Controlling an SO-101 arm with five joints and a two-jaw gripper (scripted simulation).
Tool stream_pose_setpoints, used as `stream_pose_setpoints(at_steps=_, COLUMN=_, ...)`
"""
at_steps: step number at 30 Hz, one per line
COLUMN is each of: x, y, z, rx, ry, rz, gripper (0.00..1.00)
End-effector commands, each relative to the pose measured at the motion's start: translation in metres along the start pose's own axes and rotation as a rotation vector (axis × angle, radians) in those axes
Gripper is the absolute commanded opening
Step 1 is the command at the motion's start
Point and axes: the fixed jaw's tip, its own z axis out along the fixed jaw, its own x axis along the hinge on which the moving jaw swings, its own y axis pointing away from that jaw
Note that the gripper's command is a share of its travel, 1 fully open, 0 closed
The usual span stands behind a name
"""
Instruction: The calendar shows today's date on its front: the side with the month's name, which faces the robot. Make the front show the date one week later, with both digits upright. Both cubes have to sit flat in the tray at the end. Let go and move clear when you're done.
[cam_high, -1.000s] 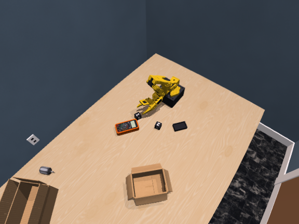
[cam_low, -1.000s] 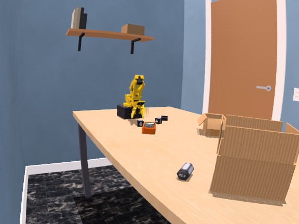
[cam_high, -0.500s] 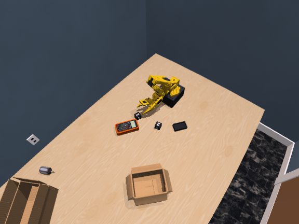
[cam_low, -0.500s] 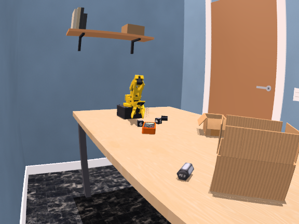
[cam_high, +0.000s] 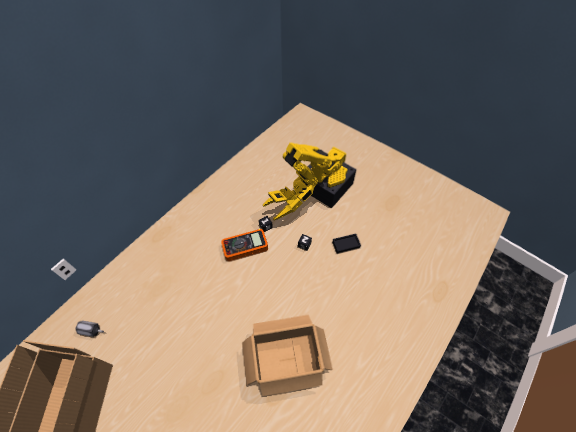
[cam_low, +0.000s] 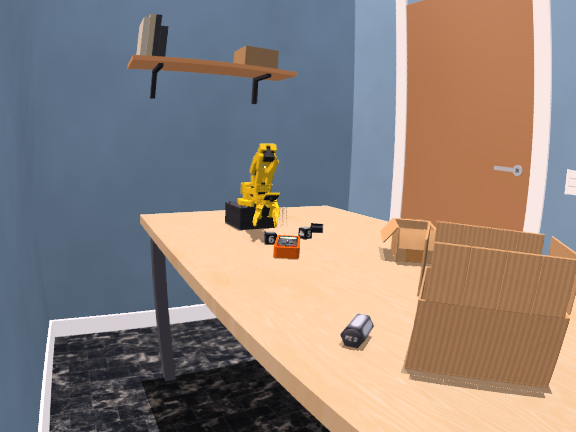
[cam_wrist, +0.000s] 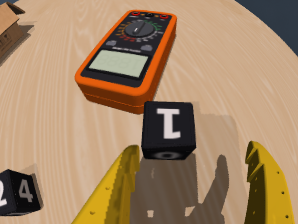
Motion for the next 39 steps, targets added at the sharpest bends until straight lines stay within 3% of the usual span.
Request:
stream_pose_setpoints(at_steps=1, x=-0.051, y=-0.001, z=-0.017, rx=0.005, ry=-0.189, rz=0.013, gripper=0.35)
stream_pose_setpoints(at_steps=20, x=-0.103, y=-0.001, z=-0.025, rx=0.001, ry=-0.439, rz=0.012, gripper=0.35)
stream_pose_setpoints(at_steps=27, x=-0.105, y=-0.001, z=-0.025, rx=0.004, ry=-0.447, rz=0.003, gripper=0.35)
stream_pose_setpoints(at_steps=39, x=-0.101, y=-0.002, z=-0.013, rx=0.021, ry=-0.393, rz=-0.074, gripper=0.35)
